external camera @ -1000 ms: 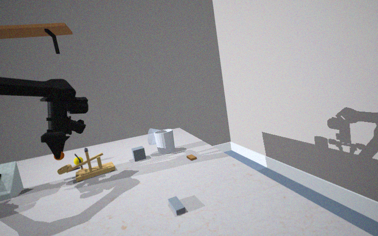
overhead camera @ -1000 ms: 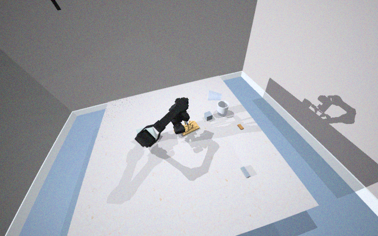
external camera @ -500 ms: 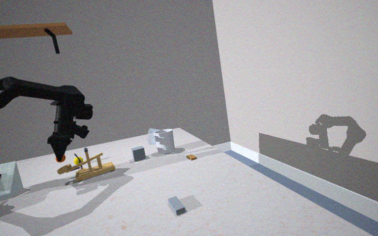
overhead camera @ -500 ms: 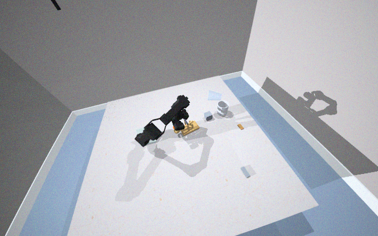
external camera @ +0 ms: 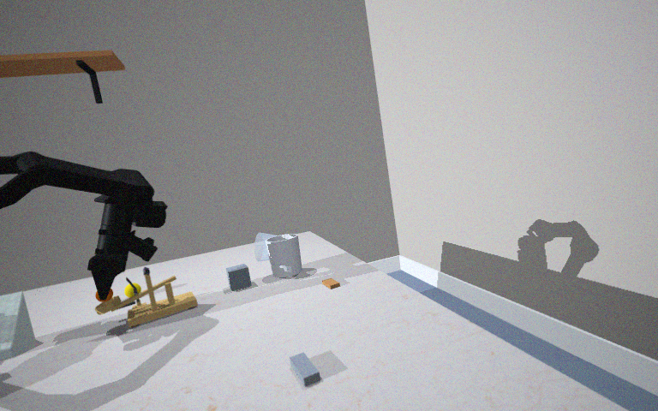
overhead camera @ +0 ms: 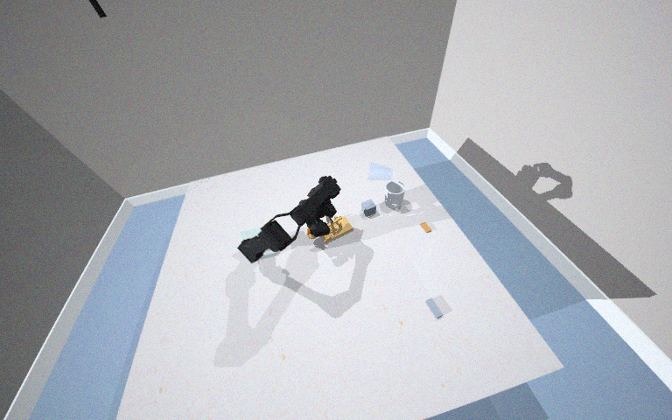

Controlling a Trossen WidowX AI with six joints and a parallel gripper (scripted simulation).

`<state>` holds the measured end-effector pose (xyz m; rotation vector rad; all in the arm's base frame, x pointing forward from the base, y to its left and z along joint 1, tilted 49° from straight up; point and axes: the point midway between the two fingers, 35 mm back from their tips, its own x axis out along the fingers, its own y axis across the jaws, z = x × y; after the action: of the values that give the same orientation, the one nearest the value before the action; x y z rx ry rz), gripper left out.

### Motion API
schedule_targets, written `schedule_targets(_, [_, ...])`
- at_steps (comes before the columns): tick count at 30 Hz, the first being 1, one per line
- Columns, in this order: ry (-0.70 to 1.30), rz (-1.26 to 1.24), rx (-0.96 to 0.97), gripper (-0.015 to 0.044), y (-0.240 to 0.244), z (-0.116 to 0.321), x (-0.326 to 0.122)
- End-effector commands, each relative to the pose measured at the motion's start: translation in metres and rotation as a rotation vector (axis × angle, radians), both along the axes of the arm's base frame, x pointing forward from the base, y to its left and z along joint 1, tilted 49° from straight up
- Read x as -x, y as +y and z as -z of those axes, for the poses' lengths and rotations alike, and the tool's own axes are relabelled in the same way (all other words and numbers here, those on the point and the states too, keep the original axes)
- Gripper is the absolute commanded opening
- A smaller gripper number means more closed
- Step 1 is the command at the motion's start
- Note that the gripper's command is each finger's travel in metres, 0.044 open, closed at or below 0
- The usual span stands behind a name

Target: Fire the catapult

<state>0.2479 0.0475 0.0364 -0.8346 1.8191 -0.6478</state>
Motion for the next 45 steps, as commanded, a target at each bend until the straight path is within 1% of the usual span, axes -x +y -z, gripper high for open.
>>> schedule_targets(1, [0.000,0.000,0.000,0.0000,0.000,0.000,0.000])
schedule_targets(6, [0.000,0.000,0.000,0.0000,0.000,0.000,0.000])
schedule_targets(16, [-0.003,-0.002,-0.003,0.0263,0.001,-0.001,0.000])
schedule_targets(23, [-0.120,-0.096,-0.134,0.0440,0.043,-0.039,0.002])
schedule_targets(29, [-0.210,-0.188,-0.271,0.0440,0.077,-0.075,0.015])
schedule_targets(30, [-0.182,-0.160,-0.218,0.0440,0.066,-0.060,0.008])
schedule_targets(31, [-0.190,-0.173,-0.227,0.0440,0.069,-0.059,0.002])
schedule_targets(38, [-0.298,-0.353,-0.321,0.0440,0.112,-0.047,-0.072])
schedule_targets(45, [-0.431,-0.539,-0.361,0.0440,0.153,-0.045,-0.150])
